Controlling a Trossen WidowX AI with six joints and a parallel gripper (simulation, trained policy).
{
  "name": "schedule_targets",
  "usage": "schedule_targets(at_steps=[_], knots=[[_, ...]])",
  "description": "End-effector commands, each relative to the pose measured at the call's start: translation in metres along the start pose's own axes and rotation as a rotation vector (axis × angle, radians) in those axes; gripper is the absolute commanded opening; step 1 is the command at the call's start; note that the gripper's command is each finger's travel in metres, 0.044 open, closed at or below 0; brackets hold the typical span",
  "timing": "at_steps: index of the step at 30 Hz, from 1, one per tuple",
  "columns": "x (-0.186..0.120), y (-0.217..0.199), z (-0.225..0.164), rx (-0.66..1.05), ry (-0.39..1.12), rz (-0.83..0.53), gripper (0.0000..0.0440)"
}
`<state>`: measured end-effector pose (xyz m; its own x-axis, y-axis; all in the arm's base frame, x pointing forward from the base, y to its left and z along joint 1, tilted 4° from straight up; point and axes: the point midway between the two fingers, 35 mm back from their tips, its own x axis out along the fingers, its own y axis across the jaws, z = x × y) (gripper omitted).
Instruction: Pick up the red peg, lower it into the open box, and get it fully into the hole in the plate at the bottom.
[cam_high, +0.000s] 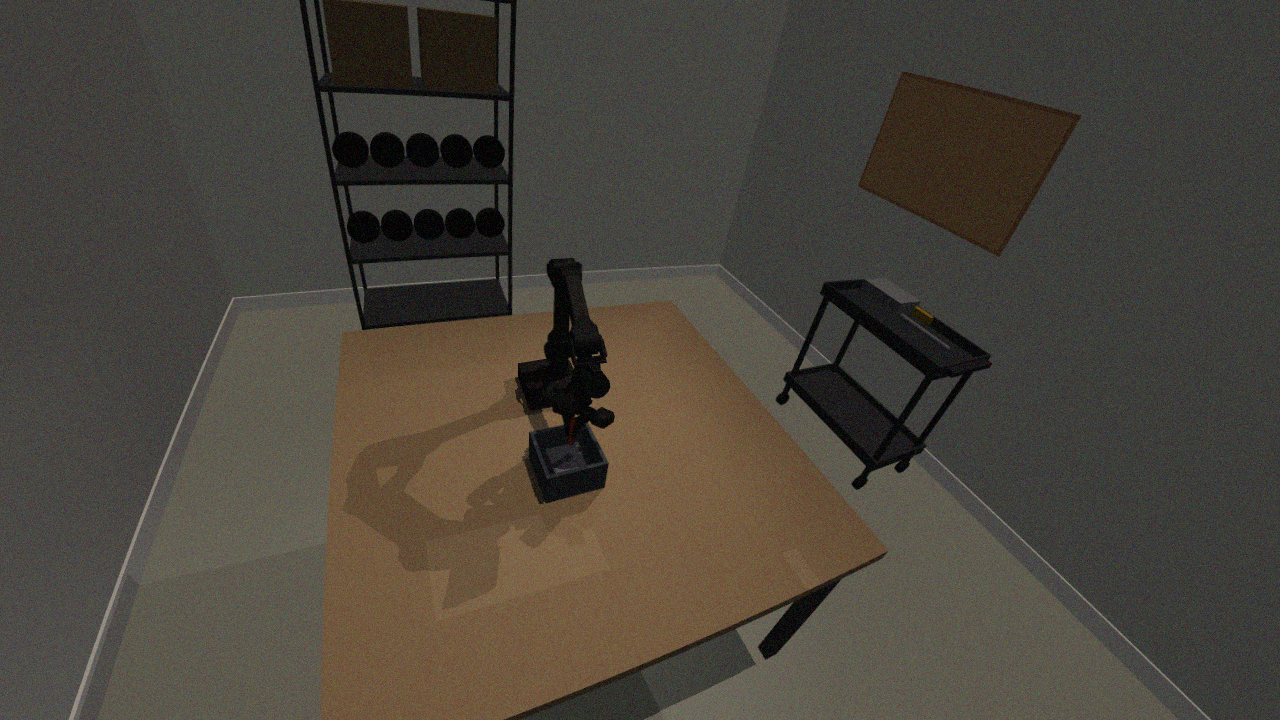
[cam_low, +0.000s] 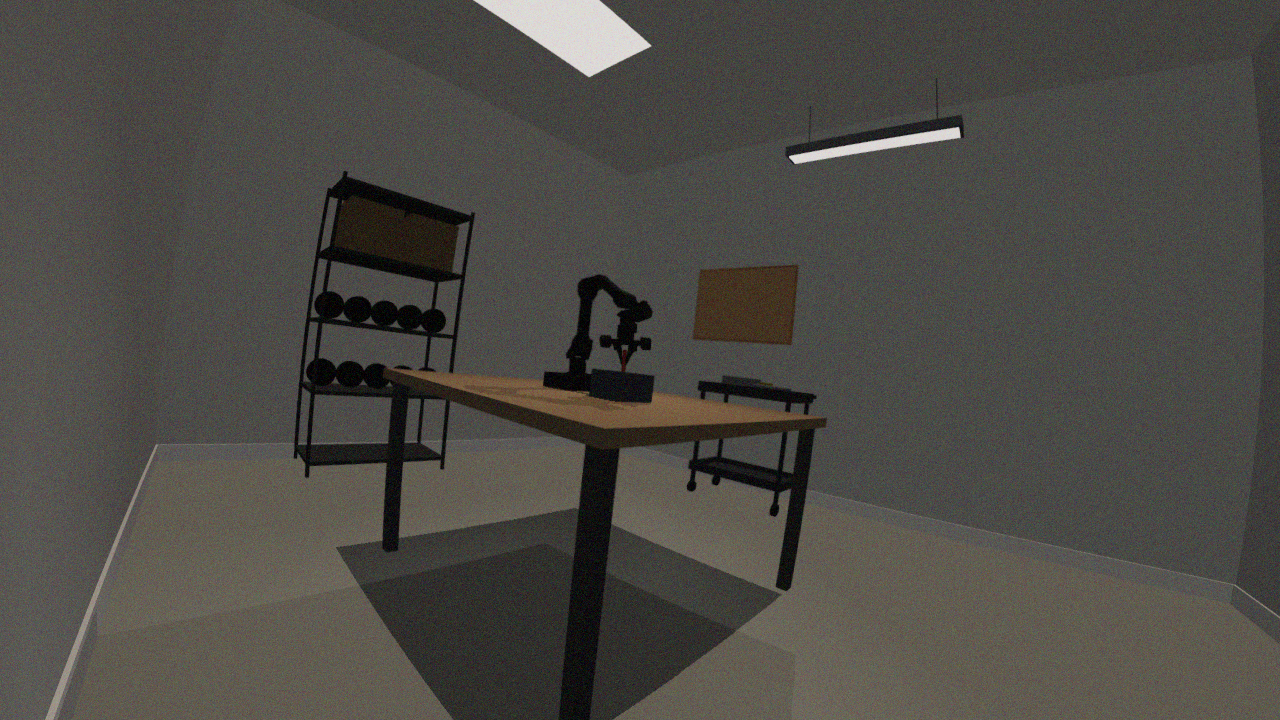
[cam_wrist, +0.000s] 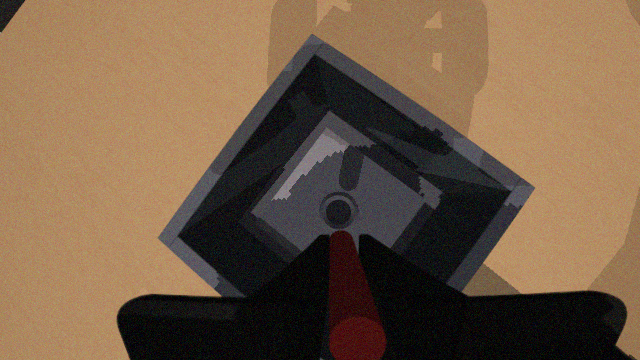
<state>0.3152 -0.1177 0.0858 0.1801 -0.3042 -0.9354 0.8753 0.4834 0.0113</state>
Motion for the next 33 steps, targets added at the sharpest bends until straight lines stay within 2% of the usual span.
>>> schedule_targets(at_steps=[1, 5, 7, 12, 15, 20, 28, 29, 33], knots=[[0.009, 0.002, 0.006, 0.011, 0.01, 0.006, 0.0001], [0.023, 0.002, 0.007, 0.014, 0.027, 0.001, 0.0001], [0.03, 0.001, 0.006, 0.01, 0.036, -0.005, 0.0015], [0.044, -0.001, 0.005, -0.014, 0.056, -0.021, 0.0123], [0.05, -0.001, 0.006, -0.037, 0.069, -0.038, 0.015], [0.055, 0.006, 0.022, -0.058, 0.048, -0.038, 0.0275], [0.058, 0.015, 0.049, -0.09, 0.009, -0.045, 0.0425], [0.058, 0.015, 0.052, -0.093, 0.003, -0.045, 0.044], [0.056, 0.018, 0.068, -0.088, -0.036, -0.036, 0.044]])
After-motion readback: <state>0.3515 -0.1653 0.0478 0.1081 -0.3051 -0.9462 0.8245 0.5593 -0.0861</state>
